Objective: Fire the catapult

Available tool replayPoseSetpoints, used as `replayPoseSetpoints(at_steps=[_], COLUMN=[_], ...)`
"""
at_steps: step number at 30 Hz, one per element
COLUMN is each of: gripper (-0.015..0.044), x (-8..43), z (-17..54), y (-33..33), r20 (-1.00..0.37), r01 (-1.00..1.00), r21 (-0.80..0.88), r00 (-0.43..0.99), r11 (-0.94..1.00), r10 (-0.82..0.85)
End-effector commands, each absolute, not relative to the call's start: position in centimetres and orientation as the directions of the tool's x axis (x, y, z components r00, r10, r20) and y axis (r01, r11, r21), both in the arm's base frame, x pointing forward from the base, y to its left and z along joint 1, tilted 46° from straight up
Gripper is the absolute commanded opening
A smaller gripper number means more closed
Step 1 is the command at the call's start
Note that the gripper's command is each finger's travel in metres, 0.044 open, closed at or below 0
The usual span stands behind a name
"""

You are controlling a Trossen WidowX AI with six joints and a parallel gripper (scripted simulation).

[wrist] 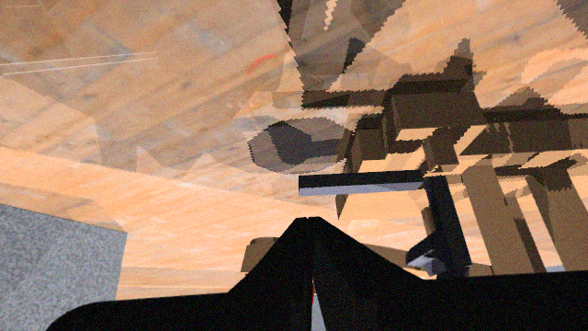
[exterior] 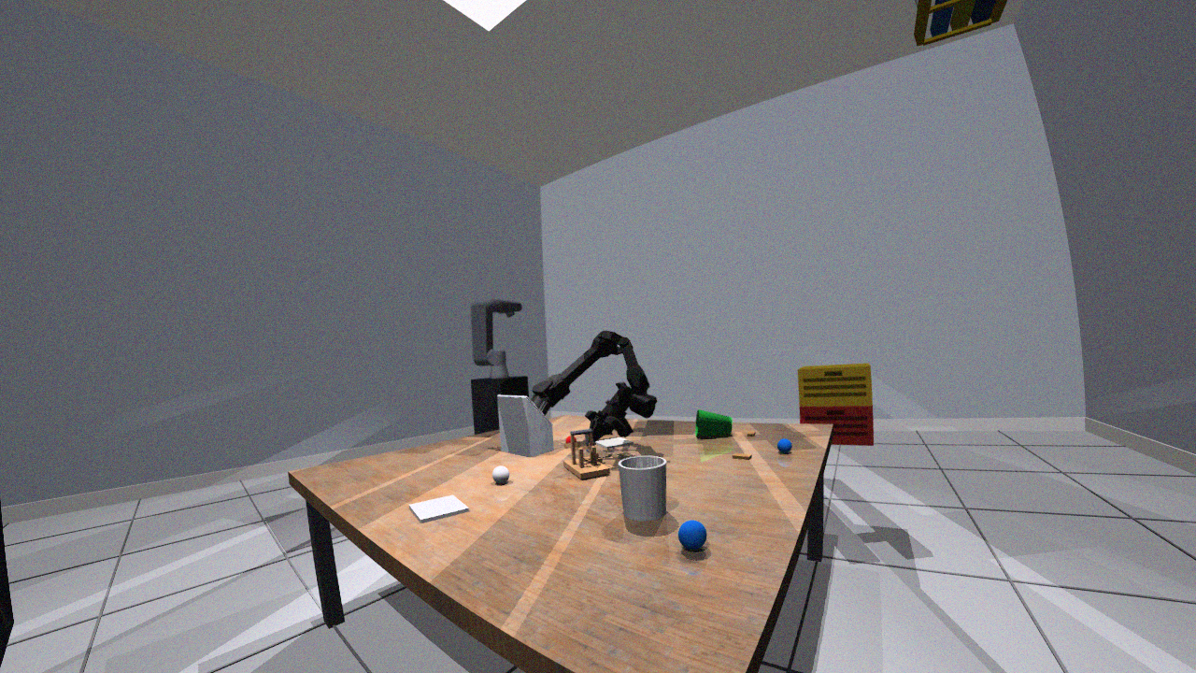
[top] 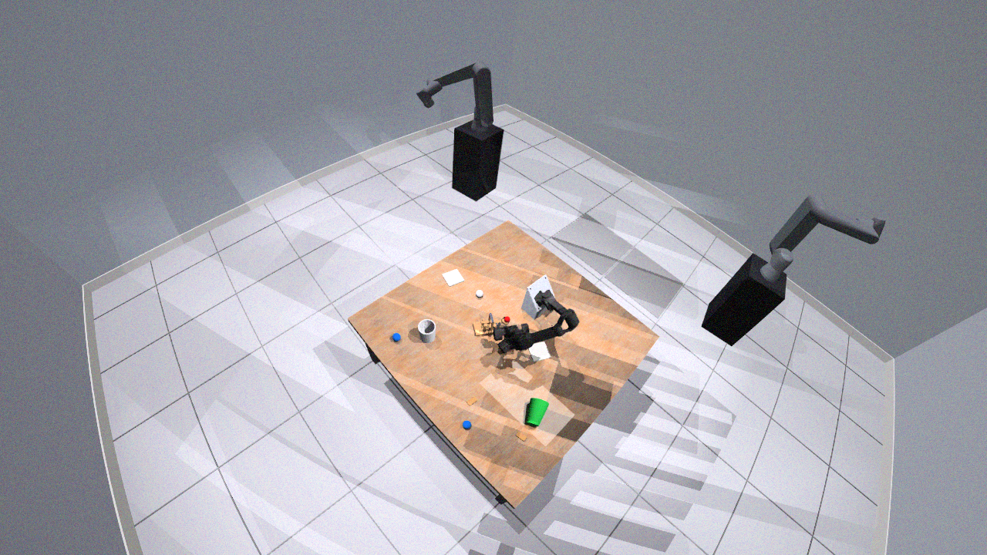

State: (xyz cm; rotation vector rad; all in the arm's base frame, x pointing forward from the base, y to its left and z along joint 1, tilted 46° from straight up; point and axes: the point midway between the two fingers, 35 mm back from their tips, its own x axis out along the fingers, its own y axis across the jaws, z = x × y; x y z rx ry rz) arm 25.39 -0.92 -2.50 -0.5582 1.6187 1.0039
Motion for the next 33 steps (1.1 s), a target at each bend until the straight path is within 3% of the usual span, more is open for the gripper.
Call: replayPoseSetpoints(at_steps=[1,15,23,26,33], gripper=[0.0000,0.0000,0.0000,0.0000,0.0184], x=[25.4,25.8,27.2,27.0,28.7], z=[-2.9,-4.9,6.5,7.6,5.7], y=[-0.5,1.6,-3.6,-4.0,-4.9], r20=[-0.945,-0.945,-0.947,-0.947,-0.957], r01=[-0.780,-0.780,-0.786,-0.787,-0.719], r21=[0.323,0.325,0.318,0.318,0.289], r00=[-0.291,-0.292,-0.289,-0.289,-0.230], r11=[0.535,0.534,0.530,0.530,0.632], r10=[0.147,0.148,0.140,0.139,0.176])
